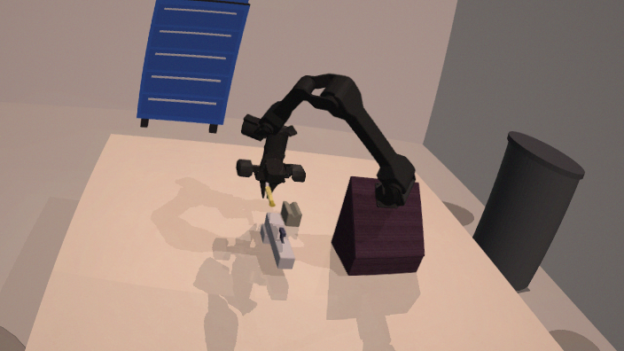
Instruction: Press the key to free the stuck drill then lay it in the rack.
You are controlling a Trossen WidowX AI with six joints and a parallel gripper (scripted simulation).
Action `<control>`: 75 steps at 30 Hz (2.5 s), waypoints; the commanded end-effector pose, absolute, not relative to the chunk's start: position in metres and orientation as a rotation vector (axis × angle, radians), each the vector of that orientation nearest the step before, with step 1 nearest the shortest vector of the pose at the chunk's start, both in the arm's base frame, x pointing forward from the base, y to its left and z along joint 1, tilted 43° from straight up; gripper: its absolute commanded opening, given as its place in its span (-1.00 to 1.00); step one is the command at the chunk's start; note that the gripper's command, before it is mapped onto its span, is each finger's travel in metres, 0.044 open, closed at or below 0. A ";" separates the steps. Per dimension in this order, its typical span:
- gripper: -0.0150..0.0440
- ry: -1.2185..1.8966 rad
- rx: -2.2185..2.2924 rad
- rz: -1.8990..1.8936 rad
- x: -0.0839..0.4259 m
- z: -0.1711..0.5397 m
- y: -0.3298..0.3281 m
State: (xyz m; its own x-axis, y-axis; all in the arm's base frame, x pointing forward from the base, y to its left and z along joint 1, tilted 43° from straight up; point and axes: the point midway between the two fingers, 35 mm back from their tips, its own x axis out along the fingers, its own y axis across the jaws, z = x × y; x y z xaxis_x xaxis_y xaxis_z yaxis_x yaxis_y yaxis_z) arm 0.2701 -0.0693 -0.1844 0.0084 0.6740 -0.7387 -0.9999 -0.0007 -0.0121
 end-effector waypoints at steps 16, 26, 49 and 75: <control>-0.49 0.640 -0.665 1.468 0.270 -0.177 -0.075; -0.49 0.640 -0.665 1.468 0.270 -0.174 -0.078; -0.49 0.641 -0.665 1.468 0.256 -0.173 -0.082; -0.49 0.643 -0.664 1.468 0.211 -0.183 -0.085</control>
